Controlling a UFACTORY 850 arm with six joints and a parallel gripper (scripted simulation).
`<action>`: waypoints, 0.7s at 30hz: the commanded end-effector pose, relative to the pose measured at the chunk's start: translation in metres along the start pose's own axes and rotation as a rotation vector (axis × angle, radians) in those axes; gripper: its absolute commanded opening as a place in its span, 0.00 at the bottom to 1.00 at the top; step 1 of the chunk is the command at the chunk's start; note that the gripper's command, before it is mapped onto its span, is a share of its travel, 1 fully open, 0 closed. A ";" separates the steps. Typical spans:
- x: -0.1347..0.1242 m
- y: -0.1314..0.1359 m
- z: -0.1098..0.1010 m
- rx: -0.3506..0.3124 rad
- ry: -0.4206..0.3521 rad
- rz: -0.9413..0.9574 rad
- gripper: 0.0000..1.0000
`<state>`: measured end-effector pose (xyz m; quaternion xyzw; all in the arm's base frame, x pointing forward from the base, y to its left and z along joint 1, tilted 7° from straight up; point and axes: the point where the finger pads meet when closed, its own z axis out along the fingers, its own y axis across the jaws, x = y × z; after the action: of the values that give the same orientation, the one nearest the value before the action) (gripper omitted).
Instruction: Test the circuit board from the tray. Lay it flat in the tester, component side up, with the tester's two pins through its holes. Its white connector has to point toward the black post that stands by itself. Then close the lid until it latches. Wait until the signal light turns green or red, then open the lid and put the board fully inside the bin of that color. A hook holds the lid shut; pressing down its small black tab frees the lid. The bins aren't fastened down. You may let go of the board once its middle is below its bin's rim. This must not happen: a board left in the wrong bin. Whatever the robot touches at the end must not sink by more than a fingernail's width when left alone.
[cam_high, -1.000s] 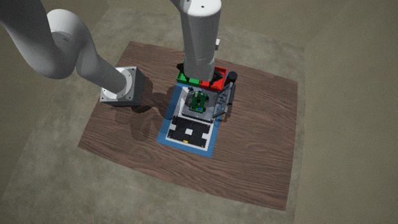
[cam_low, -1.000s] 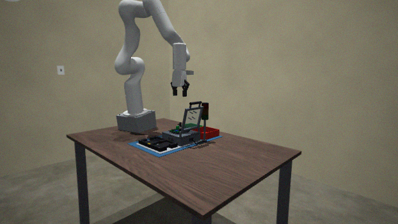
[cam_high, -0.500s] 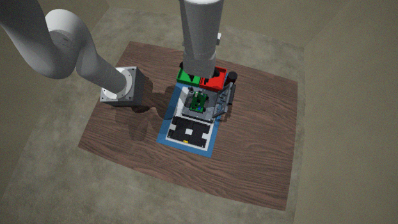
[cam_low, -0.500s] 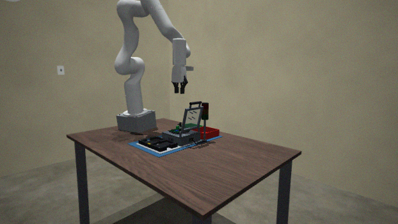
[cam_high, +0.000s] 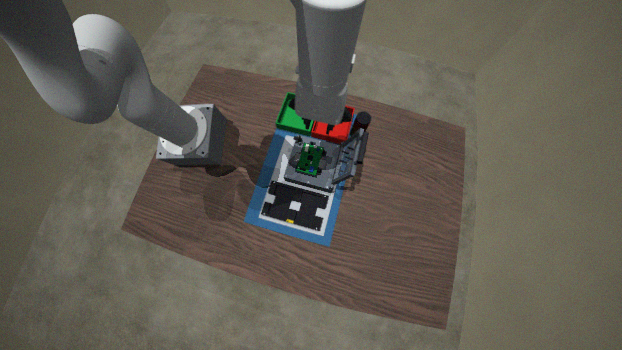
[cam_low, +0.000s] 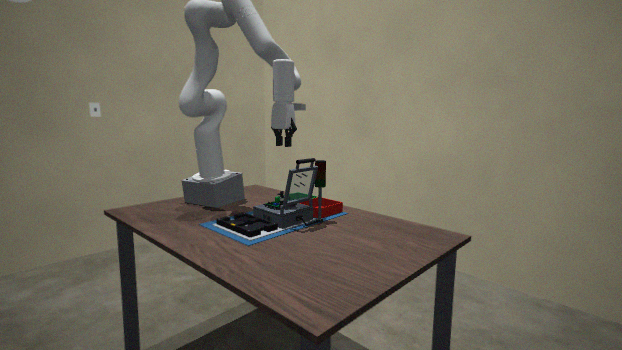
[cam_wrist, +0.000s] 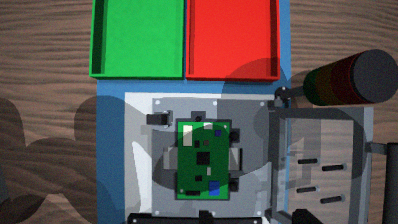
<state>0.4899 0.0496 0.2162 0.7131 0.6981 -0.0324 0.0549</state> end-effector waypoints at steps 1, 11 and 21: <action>0.000 0.043 -0.001 -0.001 0.001 0.000 0.52; 0.000 0.105 -0.001 -0.001 0.001 0.000 0.52; 0.000 0.127 -0.001 -0.001 0.001 0.000 0.52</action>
<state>0.6112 0.0471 0.2199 0.7132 0.6981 -0.0317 0.0555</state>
